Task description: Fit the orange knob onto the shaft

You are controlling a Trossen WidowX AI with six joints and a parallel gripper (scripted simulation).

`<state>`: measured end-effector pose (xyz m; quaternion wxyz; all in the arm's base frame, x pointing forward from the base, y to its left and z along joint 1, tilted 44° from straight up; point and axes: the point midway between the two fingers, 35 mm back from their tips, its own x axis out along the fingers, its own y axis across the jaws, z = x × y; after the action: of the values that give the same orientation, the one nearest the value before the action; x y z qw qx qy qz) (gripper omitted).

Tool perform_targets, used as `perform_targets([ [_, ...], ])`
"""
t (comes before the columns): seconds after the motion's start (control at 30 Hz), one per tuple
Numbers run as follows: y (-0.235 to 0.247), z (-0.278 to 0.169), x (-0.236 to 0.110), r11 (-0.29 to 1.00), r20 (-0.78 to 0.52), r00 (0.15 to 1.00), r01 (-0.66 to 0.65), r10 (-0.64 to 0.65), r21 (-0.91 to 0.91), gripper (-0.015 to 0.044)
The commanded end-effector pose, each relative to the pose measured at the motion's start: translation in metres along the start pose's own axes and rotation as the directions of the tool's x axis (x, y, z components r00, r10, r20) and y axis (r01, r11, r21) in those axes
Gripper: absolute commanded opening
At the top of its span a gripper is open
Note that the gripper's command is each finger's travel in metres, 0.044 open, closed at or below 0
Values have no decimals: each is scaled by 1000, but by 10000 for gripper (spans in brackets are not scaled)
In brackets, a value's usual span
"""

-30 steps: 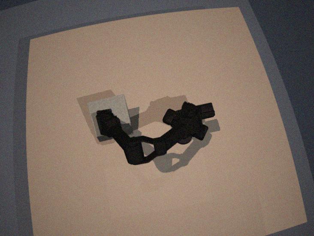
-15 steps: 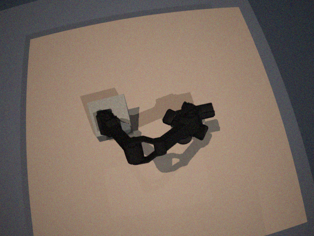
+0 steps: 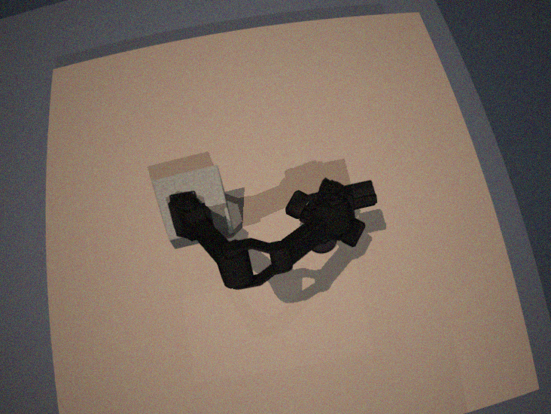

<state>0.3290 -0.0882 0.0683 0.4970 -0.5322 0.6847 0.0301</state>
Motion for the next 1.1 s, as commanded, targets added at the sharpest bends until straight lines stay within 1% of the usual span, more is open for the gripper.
perform_targets([
  [0.0, 0, 0, 0, 1000, 1, 1000, 0, 0, 13, 0],
  [0.17, 0, 0, 1, 998, 1, 1000, 0, 0, -56, 0],
  [0.3, 0, 0, 1, 998, 1, 1000, 0, 0, -56, 0],
  [0.47, -1, 0, -8, 1000, 2, 1000, -1, 1, -25, 0],
  [0.67, 0, 1, -5, 997, 1, 1000, 0, 1, -77, 0],
  [1.07, -1, 0, -1, 997, 1, 1000, 0, 0, -77, 0],
])
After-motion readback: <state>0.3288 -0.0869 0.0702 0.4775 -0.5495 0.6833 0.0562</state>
